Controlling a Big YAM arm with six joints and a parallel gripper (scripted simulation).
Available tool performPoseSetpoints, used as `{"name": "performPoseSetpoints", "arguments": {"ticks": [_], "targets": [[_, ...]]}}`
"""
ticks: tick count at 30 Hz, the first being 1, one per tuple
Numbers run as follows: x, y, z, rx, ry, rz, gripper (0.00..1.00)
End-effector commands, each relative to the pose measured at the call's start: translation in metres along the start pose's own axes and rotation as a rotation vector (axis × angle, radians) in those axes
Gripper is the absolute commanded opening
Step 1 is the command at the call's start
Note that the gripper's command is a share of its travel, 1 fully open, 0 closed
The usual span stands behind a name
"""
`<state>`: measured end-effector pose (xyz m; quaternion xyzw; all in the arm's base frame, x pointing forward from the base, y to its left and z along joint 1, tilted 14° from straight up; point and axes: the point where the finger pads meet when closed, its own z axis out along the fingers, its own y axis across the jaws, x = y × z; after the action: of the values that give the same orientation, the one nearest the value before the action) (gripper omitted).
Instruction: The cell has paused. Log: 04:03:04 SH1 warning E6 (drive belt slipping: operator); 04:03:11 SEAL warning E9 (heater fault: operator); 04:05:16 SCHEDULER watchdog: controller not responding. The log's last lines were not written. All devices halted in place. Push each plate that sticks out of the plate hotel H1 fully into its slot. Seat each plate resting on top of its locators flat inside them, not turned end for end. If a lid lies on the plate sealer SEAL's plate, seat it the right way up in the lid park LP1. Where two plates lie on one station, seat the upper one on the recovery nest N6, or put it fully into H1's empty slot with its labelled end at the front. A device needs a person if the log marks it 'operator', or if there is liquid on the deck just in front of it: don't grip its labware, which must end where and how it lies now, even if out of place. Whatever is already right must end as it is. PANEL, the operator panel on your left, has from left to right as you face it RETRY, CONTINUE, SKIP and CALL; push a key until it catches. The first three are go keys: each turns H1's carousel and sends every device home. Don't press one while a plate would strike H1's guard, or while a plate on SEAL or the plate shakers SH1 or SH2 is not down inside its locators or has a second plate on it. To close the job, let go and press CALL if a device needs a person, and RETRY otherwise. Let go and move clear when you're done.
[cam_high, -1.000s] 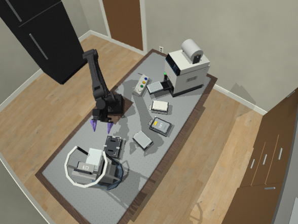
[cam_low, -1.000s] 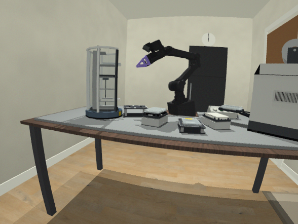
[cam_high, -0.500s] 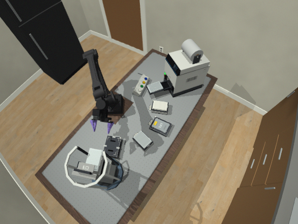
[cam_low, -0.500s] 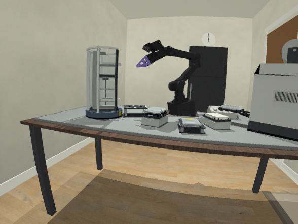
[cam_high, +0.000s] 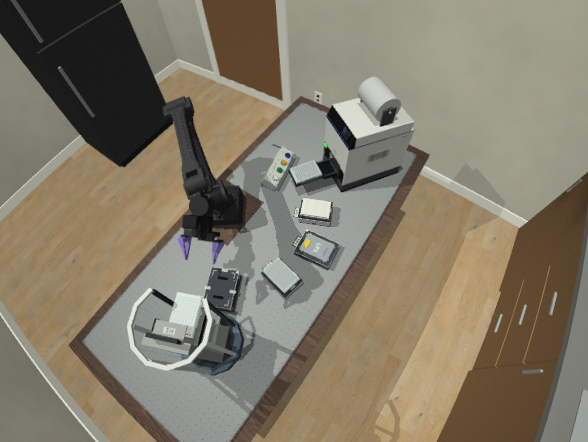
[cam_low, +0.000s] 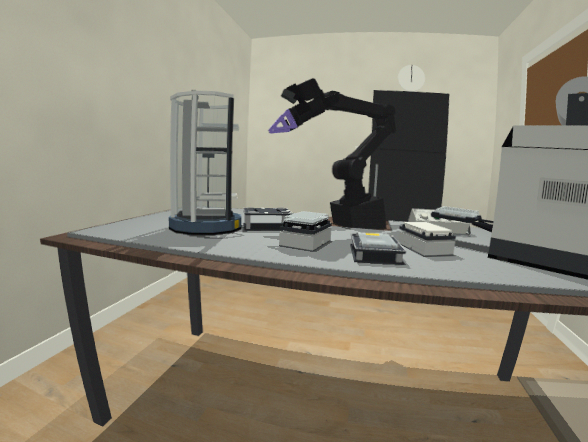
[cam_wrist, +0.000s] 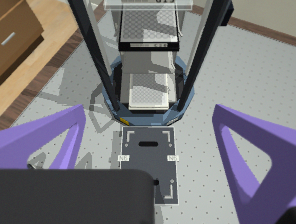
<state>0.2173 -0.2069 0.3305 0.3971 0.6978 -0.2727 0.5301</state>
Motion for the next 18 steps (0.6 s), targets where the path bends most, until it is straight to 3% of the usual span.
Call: {"name": "performPoseSetpoints", "arguments": {"ticks": [1,17,18], "targets": [[-0.023,0.001,-0.005,-0.009,-0.045,0.02,1.0],[-0.023,0.001,-0.005,-0.009,-0.045,0.02,1.0],[-0.047,0.003,-0.013,-0.017,-0.086,0.031,1.0]]}}
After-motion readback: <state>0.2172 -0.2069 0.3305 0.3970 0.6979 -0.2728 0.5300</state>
